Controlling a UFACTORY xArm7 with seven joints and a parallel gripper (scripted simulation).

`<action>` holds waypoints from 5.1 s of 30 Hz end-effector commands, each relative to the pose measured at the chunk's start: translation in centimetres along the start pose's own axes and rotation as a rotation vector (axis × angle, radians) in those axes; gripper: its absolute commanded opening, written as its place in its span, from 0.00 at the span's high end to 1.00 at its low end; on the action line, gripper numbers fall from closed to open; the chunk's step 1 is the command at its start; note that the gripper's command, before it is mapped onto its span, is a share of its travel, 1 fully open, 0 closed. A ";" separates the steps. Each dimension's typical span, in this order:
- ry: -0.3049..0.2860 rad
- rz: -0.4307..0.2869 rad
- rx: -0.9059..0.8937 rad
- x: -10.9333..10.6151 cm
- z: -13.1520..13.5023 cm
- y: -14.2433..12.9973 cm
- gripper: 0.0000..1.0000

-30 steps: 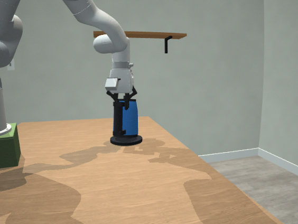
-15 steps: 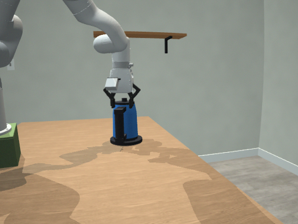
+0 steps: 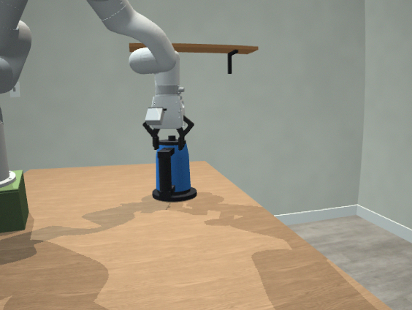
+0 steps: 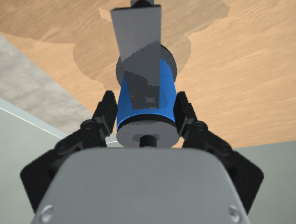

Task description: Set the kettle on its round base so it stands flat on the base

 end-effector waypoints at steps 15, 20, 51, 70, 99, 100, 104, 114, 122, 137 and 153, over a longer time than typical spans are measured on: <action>0.004 -0.002 0.000 -0.2 -0.1 -0.1 0.19; 0.004 -0.002 0.000 -0.2 -0.1 -0.1 0.19; 0.004 -0.002 0.000 -8.0 -0.1 -0.1 0.19; 0.004 -0.002 0.000 -16.2 0.0 -0.1 0.19; 0.004 -0.002 0.000 -16.2 0.0 -0.1 0.19; 0.004 -0.002 0.000 -16.2 0.0 -0.1 0.19; 0.004 -0.002 0.000 -16.2 0.0 -0.1 0.19; 0.004 -0.002 0.000 -16.2 0.0 -0.1 0.19; 0.004 -0.002 0.000 -16.2 0.0 -0.1 0.19; 0.004 -0.002 0.000 -16.2 0.0 -0.1 0.19; 0.004 -0.002 0.000 -16.2 0.0 -0.1 0.19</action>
Point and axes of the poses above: the point where the finger pads meet when closed, its own x axis out along the fingers, its own z axis across the jaws, y = z × x, the point moved 6 cm from there along -x, back along the fingers, and after that the axes turned 8 degrees about -x, right-handed, at the moved point
